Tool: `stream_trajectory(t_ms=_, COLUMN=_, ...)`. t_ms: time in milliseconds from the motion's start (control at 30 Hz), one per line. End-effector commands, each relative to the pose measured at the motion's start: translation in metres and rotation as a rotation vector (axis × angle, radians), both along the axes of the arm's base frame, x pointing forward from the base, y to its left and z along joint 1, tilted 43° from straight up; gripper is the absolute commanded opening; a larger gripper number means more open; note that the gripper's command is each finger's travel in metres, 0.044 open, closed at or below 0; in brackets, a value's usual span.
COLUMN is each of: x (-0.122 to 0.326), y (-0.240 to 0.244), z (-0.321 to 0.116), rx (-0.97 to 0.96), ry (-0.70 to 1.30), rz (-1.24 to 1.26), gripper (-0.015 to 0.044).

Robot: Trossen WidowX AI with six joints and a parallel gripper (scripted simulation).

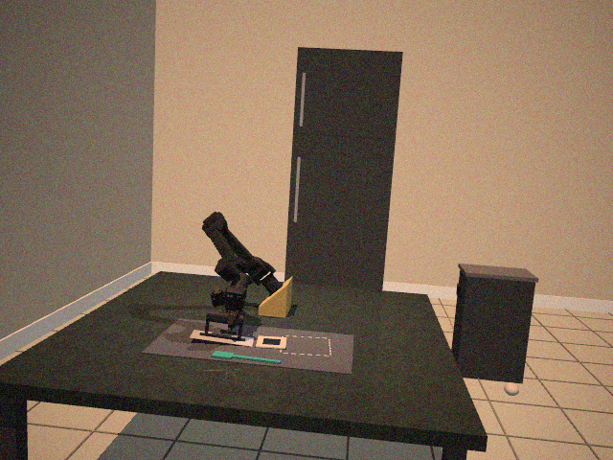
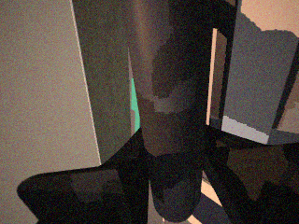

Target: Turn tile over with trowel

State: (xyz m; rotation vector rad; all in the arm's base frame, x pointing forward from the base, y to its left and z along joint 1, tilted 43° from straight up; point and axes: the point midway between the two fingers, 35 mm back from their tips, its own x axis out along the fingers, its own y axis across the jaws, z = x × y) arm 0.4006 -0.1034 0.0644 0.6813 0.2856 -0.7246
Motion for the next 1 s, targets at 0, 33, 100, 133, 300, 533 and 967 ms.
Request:
stream_trajectory(t_ms=0, x=0.001, y=0.006, z=-0.004, rx=0.0, ry=0.003, rz=0.014, gripper=0.0)
stream_trajectory(t_ms=33, x=0.001, y=0.007, z=-0.005, rx=0.0, ry=0.003, rz=0.014, gripper=0.0)
stream_trajectory(t_ms=100, x=0.001, y=0.009, z=-0.008, rx=0.0, ry=0.003, rz=0.014, gripper=0.0)
stream_trajectory(t_ms=133, x=0.001, y=0.01, z=-0.009, rx=0.0, ry=0.003, rz=0.014, gripper=0.0)
stream_trajectory(t_ms=300, x=0.002, y=0.016, z=-0.014, rx=0.001, ry=0.004, rz=0.014, gripper=0.0)
stream_trajectory(t_ms=533, x=0.001, y=0.025, z=-0.022, rx=0.001, ry=0.004, rz=0.014, gripper=0.0)
stream_trajectory(t_ms=967, x=0.0, y=0.037, z=-0.034, rx=0.002, ry=0.003, rz=0.014, gripper=0.0)
